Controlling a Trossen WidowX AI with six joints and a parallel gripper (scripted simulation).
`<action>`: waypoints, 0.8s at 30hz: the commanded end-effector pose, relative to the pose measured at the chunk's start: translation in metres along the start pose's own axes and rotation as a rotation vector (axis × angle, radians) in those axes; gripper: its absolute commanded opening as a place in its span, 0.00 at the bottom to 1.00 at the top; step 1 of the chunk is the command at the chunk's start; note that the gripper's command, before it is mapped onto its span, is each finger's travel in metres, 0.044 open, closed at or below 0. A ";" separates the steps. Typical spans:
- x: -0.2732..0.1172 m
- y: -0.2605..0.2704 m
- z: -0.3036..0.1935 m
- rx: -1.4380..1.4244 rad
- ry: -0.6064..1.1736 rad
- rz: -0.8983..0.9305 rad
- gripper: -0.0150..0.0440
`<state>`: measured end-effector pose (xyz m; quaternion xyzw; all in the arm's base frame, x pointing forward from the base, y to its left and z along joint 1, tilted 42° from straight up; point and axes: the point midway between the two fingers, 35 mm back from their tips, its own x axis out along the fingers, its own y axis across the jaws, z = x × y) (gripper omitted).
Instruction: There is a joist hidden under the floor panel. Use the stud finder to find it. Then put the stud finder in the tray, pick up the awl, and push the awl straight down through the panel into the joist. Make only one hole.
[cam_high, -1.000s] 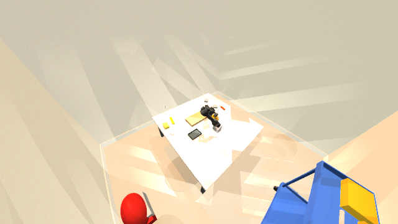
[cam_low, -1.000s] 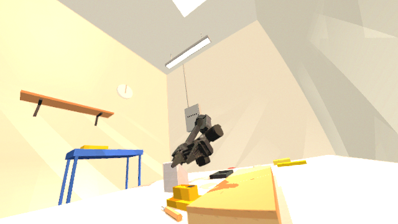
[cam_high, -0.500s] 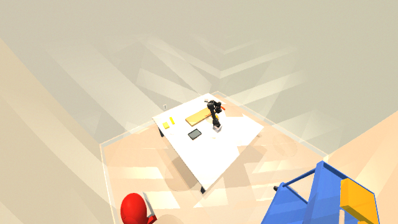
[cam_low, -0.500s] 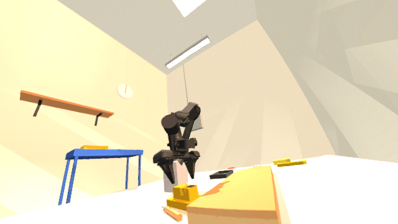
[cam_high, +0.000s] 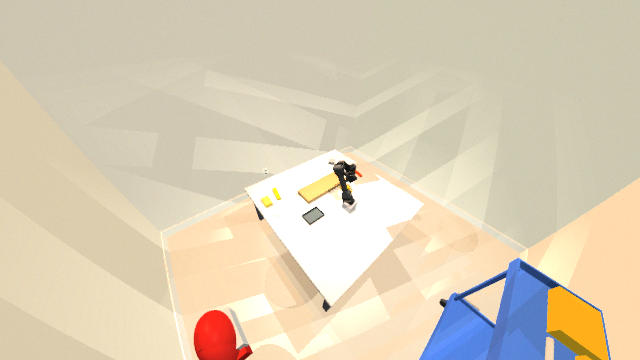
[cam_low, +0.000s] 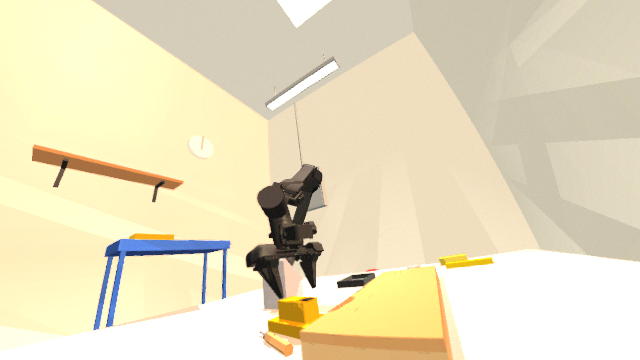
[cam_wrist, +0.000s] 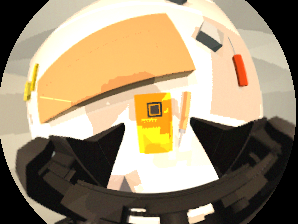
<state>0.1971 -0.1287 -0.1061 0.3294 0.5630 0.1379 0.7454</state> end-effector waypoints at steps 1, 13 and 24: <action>0.008 0.001 -0.004 0.012 0.006 0.010 1.00; 0.026 0.002 -0.009 0.012 0.006 0.011 1.00; 0.042 0.003 -0.015 0.012 0.006 0.013 1.00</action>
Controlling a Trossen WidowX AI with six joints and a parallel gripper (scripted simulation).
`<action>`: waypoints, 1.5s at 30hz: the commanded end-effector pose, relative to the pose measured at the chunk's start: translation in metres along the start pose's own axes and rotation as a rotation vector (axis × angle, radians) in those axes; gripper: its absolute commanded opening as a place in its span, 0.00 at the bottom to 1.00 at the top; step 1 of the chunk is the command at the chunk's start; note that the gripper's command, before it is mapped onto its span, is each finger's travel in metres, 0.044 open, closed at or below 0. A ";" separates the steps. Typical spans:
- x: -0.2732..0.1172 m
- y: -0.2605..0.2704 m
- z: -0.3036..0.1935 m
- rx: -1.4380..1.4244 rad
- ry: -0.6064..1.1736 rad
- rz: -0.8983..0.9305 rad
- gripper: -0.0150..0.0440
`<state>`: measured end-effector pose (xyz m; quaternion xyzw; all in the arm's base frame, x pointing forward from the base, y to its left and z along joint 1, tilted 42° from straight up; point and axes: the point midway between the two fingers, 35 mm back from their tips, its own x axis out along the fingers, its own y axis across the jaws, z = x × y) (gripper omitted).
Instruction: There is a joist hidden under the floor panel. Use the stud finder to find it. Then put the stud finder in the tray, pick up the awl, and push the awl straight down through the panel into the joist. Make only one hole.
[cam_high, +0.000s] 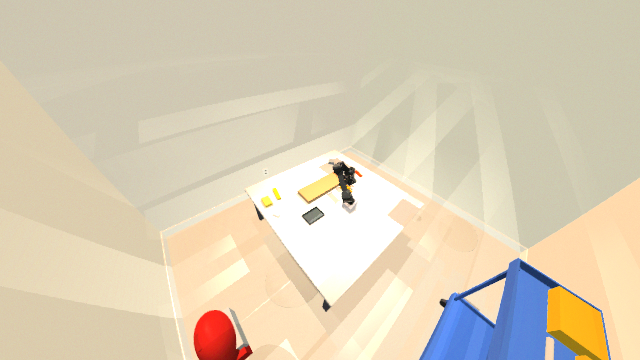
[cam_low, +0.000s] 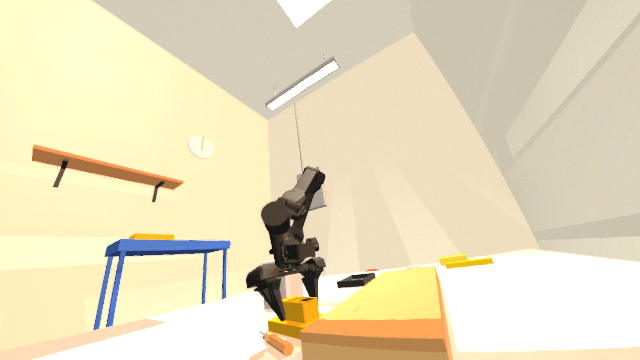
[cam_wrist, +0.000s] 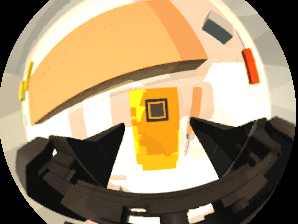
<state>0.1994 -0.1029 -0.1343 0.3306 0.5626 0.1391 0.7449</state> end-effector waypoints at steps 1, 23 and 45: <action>0.006 0.002 -0.005 0.011 0.005 0.009 1.00; 0.006 0.002 -0.005 0.011 0.005 0.009 0.63; -0.062 -0.003 0.019 0.012 0.006 0.003 0.25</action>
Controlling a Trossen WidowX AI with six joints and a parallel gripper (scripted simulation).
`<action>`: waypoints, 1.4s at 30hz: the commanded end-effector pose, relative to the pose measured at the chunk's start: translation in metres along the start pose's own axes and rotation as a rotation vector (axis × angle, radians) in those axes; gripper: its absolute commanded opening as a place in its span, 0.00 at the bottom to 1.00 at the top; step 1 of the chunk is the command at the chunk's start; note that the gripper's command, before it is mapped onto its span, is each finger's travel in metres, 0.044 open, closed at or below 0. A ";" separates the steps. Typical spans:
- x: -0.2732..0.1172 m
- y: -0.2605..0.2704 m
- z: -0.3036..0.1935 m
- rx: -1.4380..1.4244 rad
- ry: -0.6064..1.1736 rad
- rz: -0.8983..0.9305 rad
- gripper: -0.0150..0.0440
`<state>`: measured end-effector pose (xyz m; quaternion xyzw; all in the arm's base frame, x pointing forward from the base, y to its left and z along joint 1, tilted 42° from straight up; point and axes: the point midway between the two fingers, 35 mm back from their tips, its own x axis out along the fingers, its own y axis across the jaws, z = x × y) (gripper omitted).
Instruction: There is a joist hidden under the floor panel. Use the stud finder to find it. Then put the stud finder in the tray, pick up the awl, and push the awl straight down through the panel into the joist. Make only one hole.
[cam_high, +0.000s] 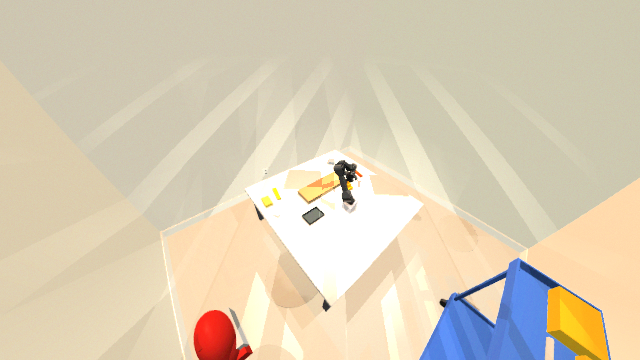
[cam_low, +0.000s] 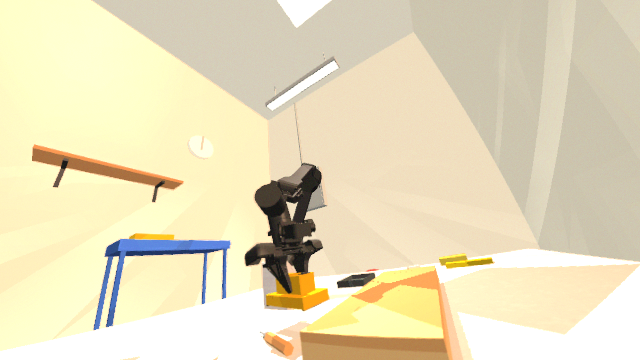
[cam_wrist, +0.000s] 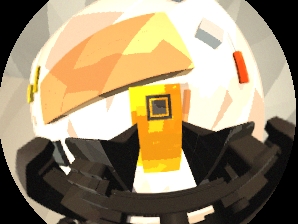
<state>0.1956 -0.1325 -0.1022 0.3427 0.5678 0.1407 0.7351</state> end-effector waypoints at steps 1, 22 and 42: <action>-0.027 0.000 0.009 -0.013 -0.011 -0.012 0.25; -0.050 -0.009 0.063 -0.063 -0.014 -0.004 0.25; -0.036 -0.012 0.142 -0.147 -0.018 0.020 0.25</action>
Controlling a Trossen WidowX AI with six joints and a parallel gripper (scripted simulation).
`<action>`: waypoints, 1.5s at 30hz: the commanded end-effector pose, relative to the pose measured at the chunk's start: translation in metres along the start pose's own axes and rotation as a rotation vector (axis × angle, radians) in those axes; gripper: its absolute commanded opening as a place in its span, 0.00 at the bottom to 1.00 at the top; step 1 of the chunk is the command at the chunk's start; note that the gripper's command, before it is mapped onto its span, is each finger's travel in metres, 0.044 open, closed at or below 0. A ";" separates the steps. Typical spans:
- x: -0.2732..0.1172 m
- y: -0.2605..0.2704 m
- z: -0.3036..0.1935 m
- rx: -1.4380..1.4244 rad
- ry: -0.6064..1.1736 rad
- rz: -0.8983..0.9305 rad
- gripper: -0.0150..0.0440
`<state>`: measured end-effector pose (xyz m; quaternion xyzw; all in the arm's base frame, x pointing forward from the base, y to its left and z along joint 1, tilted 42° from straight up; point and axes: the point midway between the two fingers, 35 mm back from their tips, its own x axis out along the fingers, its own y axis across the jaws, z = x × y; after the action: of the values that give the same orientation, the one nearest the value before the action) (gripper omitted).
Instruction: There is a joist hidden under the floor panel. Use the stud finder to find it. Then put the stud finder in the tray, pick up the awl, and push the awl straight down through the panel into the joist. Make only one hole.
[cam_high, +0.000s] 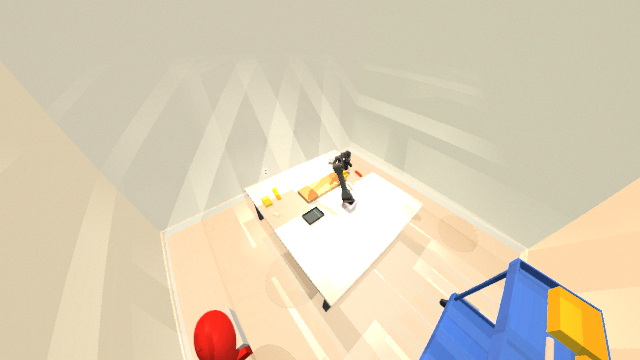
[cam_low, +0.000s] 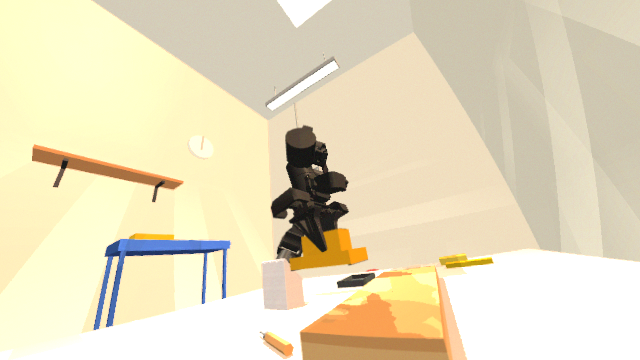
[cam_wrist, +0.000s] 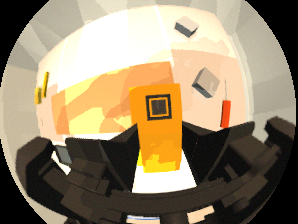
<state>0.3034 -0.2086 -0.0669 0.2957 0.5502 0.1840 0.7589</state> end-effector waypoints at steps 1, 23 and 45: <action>0.002 -0.002 0.015 -0.011 -0.008 0.005 0.25; 0.031 -0.002 0.046 -0.050 -0.010 0.022 0.25; 0.071 -0.001 0.036 -0.051 -0.010 0.024 0.25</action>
<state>0.3602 -0.1777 -0.1077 0.2800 0.5397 0.2069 0.7665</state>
